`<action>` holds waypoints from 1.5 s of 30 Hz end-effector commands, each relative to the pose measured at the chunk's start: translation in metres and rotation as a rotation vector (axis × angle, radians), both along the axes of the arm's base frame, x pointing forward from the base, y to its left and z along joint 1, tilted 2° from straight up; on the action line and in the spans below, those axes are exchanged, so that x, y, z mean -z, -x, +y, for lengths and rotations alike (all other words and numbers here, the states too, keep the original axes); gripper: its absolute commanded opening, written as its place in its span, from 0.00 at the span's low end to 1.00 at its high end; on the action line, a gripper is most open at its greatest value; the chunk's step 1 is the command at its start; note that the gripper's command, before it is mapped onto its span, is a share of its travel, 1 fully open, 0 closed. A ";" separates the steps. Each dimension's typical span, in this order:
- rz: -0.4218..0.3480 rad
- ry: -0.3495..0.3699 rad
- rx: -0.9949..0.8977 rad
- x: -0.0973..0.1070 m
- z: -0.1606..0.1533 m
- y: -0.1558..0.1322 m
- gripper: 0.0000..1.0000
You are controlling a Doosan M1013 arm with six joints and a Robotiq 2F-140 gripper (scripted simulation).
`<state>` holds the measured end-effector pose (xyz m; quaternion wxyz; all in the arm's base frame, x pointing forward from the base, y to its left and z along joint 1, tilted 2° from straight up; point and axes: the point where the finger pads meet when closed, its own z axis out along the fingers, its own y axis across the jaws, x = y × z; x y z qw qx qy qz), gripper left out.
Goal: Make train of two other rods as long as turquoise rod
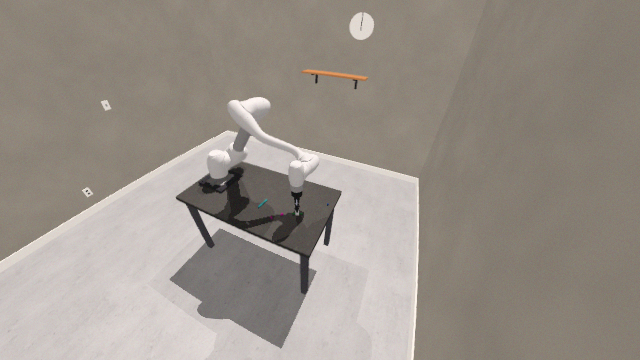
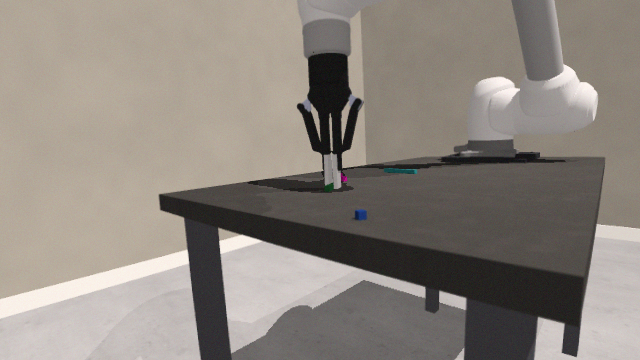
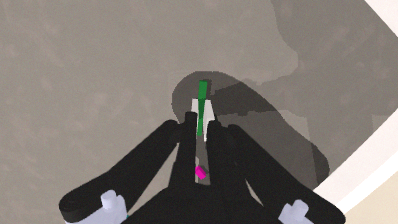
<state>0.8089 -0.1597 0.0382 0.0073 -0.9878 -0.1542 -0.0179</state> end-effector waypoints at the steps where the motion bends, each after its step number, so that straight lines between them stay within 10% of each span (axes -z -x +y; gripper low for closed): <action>1: 0.000 0.000 0.000 0.000 0.000 0.000 0.12; 21: 0.000 0.000 0.000 -0.003 0.000 0.000 0.12; 37: 0.000 0.000 0.000 -0.090 -0.002 0.003 0.12; 45: 0.000 0.000 0.000 -0.100 -0.002 0.003 0.12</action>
